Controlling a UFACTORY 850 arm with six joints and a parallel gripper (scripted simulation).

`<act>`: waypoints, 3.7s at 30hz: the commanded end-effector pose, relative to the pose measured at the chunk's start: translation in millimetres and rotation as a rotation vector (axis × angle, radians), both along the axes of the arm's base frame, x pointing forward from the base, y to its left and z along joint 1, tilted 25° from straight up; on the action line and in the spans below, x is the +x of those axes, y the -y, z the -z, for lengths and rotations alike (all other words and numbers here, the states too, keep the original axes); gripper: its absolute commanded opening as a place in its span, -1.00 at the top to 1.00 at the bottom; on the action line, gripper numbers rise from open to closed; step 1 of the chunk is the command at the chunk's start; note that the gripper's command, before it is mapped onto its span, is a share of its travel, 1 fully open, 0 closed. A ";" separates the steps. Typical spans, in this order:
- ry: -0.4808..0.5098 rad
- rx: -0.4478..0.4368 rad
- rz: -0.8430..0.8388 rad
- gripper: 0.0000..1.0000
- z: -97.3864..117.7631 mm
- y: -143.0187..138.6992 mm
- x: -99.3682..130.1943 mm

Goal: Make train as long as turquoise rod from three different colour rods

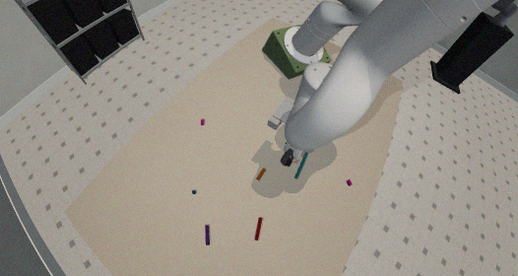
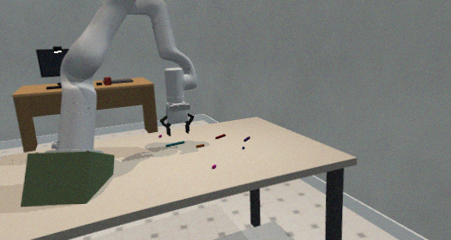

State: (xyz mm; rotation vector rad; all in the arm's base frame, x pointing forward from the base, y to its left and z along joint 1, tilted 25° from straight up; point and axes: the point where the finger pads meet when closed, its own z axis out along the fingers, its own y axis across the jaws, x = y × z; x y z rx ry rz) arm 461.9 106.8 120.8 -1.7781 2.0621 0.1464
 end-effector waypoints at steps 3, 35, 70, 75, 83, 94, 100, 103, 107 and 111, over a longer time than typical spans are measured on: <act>0.001 0.000 0.000 -1.00 -0.5 0.1 0.6; 0.001 0.000 0.000 -1.00 -0.5 0.1 0.6; 0.225 -0.126 -0.561 -1.00 -14.9 3.4 66.0; 0.282 -0.165 -0.710 -1.00 -18.4 6.0 82.3; 0.365 -0.225 -0.930 -1.00 -23.3 11.2 105.8; 0.460 -0.303 -1.198 -1.00 -28.8 19.7 133.2; 0.530 -0.369 -1.414 -1.00 -32.9 28.4 154.5; 0.534 -0.374 -1.429 -1.00 -33.2 29.0 155.9; 0.534 -0.374 -1.429 -1.00 -33.2 29.0 155.9; 0.534 -0.374 -1.429 -1.00 -33.2 29.0 155.9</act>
